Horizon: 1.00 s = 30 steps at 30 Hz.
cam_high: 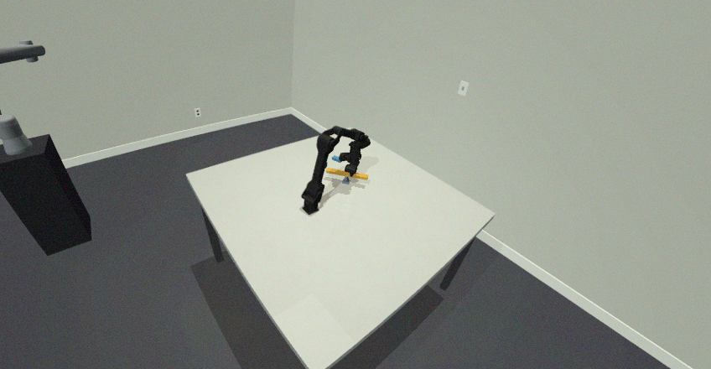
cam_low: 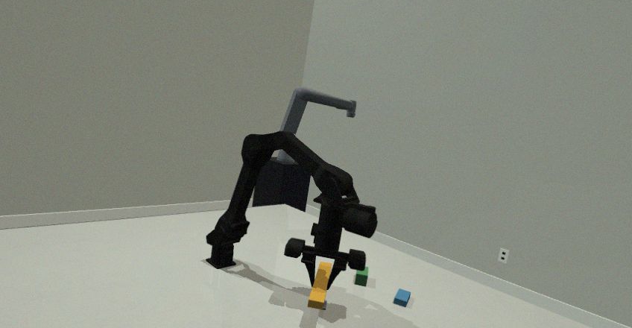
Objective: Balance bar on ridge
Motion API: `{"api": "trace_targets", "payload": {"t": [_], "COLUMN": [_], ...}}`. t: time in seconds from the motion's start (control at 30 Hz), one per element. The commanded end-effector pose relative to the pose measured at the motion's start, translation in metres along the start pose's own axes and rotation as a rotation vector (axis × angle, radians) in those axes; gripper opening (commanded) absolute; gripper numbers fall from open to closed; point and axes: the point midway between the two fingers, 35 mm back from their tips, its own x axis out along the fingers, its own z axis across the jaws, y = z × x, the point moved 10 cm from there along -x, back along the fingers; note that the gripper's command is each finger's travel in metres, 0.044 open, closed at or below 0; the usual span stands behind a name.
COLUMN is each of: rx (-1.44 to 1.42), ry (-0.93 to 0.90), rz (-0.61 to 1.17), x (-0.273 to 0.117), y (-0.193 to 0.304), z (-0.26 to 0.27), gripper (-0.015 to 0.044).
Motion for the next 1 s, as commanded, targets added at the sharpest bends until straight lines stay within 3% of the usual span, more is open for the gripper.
{"api": "trace_targets", "payload": {"t": [0.0,0.97], "rx": [-0.004,-0.004], "ry": [0.001,0.001], "rz": [0.000,0.000], "x": [0.0005,0.0029], "y": [0.0000,-0.0001], "z": [-0.0002,-0.0002], "gripper": [0.0000,0.0000]}}
